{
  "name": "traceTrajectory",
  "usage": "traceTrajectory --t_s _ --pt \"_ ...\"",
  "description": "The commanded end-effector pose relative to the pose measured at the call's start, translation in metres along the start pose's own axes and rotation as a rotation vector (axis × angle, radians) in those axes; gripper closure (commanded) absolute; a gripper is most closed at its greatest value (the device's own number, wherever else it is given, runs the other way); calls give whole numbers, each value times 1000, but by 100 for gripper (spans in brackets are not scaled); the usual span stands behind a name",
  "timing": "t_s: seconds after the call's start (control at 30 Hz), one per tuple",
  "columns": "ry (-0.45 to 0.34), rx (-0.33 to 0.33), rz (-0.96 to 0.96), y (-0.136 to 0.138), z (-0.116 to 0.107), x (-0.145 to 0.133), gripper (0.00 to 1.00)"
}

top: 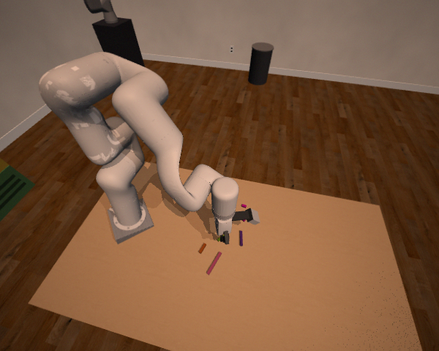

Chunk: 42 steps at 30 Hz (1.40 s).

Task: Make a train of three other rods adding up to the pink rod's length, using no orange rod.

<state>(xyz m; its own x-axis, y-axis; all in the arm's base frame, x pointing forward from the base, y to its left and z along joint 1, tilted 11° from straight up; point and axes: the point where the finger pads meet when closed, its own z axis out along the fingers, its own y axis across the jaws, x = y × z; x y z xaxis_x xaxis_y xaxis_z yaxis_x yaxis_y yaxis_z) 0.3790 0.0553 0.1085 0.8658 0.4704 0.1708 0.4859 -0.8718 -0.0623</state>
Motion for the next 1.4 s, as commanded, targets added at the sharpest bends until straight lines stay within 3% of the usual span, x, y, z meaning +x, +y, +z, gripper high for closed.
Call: traceTrajectory --t_s 0.0,1.37 --pt "7 9 -134 -3 -2 8 0" --pt "11 4 -1400 -53 -7 71 0"
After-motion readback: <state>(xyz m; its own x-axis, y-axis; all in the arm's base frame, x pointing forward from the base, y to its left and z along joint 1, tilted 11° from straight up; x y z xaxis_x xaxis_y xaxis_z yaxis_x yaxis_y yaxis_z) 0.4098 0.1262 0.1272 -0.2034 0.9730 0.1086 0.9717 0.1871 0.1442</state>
